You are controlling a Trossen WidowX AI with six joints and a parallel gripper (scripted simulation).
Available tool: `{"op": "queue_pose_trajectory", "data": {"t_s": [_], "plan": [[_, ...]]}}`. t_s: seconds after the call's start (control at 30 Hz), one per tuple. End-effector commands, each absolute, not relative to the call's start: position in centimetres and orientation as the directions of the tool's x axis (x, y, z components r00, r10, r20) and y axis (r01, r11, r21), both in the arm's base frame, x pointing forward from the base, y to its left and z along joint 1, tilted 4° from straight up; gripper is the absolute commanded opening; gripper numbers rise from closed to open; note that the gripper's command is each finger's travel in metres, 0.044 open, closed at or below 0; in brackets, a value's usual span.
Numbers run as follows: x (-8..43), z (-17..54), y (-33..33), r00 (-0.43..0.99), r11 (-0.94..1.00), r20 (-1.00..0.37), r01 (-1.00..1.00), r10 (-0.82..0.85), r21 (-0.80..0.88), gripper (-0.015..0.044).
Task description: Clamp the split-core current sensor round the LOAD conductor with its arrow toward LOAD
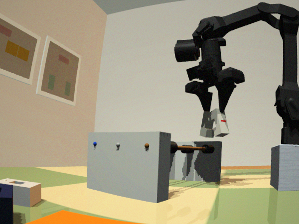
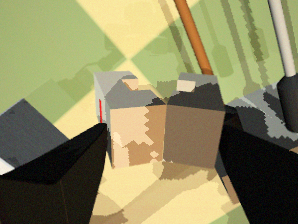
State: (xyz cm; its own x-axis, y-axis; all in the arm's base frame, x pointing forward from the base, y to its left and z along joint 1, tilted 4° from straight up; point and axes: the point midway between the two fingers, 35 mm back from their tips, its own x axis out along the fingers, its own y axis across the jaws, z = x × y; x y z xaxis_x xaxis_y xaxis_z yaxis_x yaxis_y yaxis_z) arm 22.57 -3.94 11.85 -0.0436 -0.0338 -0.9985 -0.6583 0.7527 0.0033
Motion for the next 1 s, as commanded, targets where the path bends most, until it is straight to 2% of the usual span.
{"op": "queue_pose_trajectory", "data": {"t_s": [0.0, 0.5, 0.97], "plan": [[23.3, 12.0, -4.1, -0.036, 0.838, -0.999, -0.546, -0.031, -0.006, 0.0000], [25.4, 12.1, -5.0, -0.034, 0.999, -0.999, -0.035, -0.032, -0.030, 0.0000], [27.4, 12.0, -5.8, -0.033, 0.890, -0.999, 0.454, -0.033, -0.044, 0.0000]]}}
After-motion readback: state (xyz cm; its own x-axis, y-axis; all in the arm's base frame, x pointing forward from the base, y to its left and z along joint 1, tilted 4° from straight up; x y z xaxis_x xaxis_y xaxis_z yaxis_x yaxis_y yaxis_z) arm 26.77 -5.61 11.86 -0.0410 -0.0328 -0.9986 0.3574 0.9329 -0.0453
